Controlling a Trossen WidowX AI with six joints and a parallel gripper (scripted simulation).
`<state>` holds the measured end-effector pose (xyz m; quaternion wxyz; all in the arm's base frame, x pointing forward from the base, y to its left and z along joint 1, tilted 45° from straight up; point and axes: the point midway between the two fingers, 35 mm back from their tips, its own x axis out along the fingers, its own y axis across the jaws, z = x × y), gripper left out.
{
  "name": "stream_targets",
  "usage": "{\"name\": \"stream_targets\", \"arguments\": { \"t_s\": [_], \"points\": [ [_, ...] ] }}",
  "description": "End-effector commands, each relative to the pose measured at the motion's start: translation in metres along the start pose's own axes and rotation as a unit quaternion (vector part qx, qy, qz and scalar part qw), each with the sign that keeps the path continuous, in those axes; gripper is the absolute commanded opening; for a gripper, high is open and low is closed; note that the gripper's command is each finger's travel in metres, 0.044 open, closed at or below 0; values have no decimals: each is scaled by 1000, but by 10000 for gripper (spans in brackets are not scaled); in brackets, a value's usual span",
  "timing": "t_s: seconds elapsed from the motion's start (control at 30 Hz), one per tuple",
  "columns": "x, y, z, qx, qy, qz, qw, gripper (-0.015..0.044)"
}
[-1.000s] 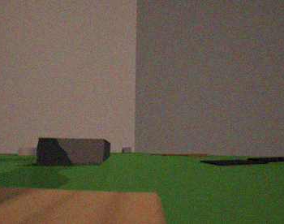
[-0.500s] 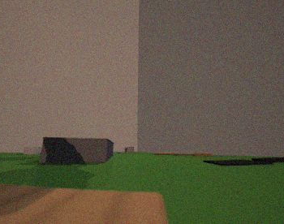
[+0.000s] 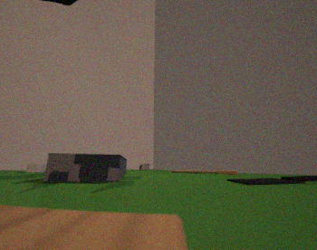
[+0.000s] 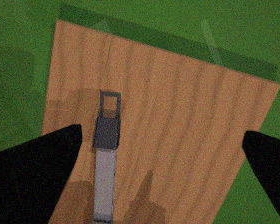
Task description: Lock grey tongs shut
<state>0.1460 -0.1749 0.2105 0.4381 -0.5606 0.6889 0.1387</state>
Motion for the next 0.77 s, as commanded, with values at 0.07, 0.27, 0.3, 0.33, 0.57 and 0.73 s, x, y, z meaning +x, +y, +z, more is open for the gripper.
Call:
{"name": "stream_targets", "arguments": {
  "t_s": [0.07, 0.27, 0.3, 0.33, 0.57, 0.73],
  "points": [
    [-31, 4, 20, -7, 31, -30, 999, 440],
    [-36, 4, 21, -11, 32, -29, 999, 440],
    [-40, 3, 21, -13, 31, -26, 999, 440],
    [-45, 3, 22, -17, 31, -23, 999, 440],
    [-66, 2, 22, -31, 32, -12, 999, 440],
    [-66, 2, 22, -31, 32, -12, 999, 440]
  ]
}}
